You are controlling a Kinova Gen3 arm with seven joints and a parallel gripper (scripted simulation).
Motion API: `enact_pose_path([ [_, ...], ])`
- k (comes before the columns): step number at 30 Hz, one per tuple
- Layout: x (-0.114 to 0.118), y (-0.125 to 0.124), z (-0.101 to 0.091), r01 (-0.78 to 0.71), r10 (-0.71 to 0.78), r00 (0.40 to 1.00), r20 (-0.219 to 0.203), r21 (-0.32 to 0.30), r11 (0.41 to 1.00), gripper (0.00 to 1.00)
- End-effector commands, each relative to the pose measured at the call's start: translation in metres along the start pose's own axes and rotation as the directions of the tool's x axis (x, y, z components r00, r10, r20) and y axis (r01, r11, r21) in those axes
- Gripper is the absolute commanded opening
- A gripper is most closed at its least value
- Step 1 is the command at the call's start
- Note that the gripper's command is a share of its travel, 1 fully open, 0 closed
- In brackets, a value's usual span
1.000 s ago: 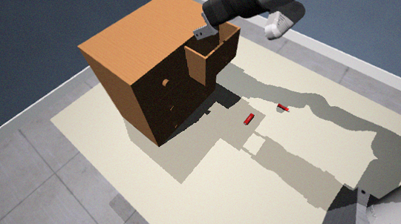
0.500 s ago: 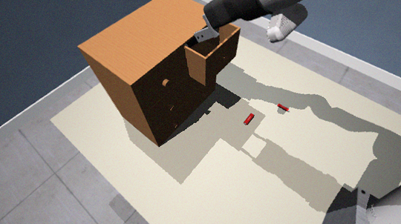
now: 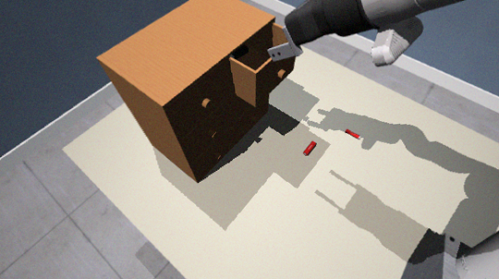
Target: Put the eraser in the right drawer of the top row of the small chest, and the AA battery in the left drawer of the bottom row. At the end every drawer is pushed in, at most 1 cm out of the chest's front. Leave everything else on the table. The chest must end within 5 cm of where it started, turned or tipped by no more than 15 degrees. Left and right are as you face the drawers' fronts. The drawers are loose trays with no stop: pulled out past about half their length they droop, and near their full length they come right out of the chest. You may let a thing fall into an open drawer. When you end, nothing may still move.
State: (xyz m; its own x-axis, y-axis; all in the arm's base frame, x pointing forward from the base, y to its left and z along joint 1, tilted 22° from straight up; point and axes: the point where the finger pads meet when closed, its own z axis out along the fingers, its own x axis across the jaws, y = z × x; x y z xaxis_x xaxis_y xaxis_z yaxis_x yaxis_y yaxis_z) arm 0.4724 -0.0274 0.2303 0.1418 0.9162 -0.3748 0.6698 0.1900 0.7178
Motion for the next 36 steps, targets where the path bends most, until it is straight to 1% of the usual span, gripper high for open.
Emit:
enact_pose_path([
  [1, 0.009, -0.004, -0.012, 0.014, -0.014, 1.0, -0.019, -0.006, 1.0, 1.0],
  [9, 0.008, -0.027, -0.042, 0.015, -0.015, 1.0, -0.019, -0.006, 1.0, 1.0],
  [16, 0.008, -0.041, -0.061, 0.015, -0.015, 1.0, -0.019, -0.005, 1.0, 1.0],
  [18, 0.008, -0.041, -0.061, 0.015, -0.015, 1.0, -0.019, -0.005, 1.0, 1.0],
  [26, 0.008, -0.048, -0.072, 0.016, -0.016, 1.0, -0.019, -0.007, 1.0, 1.0],
  [36, 0.008, -0.048, -0.074, 0.016, -0.016, 1.0, -0.02, -0.009, 1.0, 1.0],
])
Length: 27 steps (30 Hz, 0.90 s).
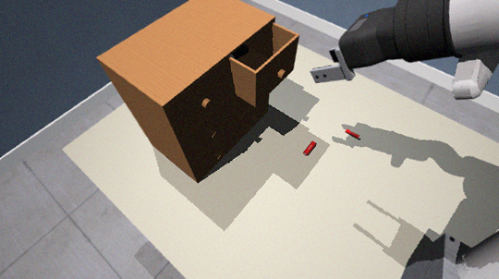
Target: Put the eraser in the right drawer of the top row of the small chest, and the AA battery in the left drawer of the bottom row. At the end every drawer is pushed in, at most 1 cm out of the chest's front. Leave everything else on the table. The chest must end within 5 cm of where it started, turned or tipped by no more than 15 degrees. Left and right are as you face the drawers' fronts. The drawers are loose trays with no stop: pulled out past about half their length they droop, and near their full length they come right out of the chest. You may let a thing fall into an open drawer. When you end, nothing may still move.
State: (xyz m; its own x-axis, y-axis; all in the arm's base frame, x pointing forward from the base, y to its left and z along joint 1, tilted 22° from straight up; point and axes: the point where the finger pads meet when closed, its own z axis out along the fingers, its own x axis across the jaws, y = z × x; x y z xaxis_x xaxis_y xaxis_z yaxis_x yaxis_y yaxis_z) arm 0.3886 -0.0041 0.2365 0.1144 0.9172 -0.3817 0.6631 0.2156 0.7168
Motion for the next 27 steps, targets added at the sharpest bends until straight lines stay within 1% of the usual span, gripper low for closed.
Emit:
enact_pose_path([
  [1, 0.0008, -0.0011, -0.0011, -0.007, 0.007, 1.0, -0.003, 0.005, 1.0, 1.0],
  [27, 0.0012, 0.0013, -0.0011, -0.008, 0.008, 1.0, -0.004, 0.009, 1.0, 1.0],
])
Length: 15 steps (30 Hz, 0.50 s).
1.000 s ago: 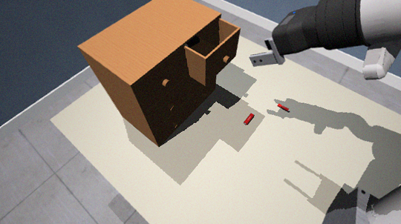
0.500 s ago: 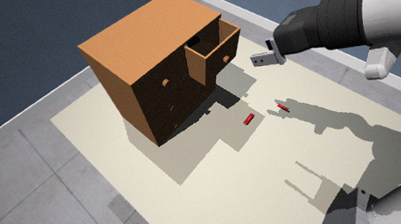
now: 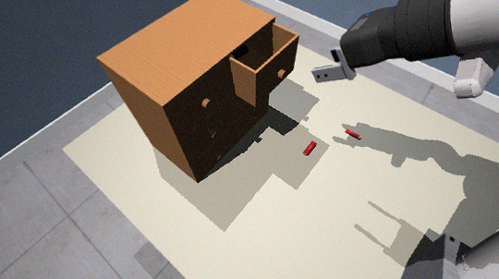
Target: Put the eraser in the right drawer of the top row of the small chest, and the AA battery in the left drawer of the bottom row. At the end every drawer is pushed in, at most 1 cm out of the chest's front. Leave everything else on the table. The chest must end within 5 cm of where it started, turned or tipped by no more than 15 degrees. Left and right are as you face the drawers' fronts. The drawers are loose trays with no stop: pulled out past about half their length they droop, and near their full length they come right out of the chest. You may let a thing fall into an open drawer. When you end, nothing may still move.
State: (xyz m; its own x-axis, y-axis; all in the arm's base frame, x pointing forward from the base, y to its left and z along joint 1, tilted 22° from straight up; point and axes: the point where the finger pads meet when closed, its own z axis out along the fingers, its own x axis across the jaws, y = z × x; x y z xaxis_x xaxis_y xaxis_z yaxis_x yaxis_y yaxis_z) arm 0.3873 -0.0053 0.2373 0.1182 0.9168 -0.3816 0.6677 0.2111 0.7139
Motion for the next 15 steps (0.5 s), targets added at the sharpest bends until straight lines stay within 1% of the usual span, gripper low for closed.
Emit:
enact_pose_path([
  [1, 0.0027, 0.0019, -0.0002, -0.005, 0.005, 1.0, -0.007, 0.003, 1.0, 1.0],
  [15, 0.0026, 0.0024, -0.0006, -0.005, 0.006, 1.0, -0.007, 0.017, 1.0, 1.0],
])
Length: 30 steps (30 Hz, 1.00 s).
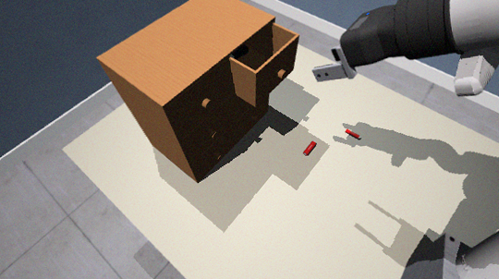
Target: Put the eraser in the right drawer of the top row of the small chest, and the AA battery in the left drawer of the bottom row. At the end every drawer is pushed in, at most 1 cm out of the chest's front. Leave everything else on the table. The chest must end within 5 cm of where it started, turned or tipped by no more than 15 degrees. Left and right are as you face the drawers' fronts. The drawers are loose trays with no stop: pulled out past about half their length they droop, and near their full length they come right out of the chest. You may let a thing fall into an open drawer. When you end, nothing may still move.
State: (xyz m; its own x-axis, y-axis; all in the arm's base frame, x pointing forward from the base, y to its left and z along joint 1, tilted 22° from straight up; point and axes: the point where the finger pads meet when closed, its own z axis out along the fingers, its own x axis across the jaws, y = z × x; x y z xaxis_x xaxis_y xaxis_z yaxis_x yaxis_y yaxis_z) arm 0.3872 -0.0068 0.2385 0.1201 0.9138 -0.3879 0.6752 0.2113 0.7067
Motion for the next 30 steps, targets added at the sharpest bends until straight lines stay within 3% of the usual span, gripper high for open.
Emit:
enact_pose_path([
  [1, 0.0045, 0.002, -0.0004, -0.009, 0.009, 1.0, -0.013, 0.009, 1.0, 1.0],
  [30, 0.0043, 0.0043, -0.0019, -0.014, 0.016, 1.0, -0.016, 0.083, 0.996, 1.0],
])
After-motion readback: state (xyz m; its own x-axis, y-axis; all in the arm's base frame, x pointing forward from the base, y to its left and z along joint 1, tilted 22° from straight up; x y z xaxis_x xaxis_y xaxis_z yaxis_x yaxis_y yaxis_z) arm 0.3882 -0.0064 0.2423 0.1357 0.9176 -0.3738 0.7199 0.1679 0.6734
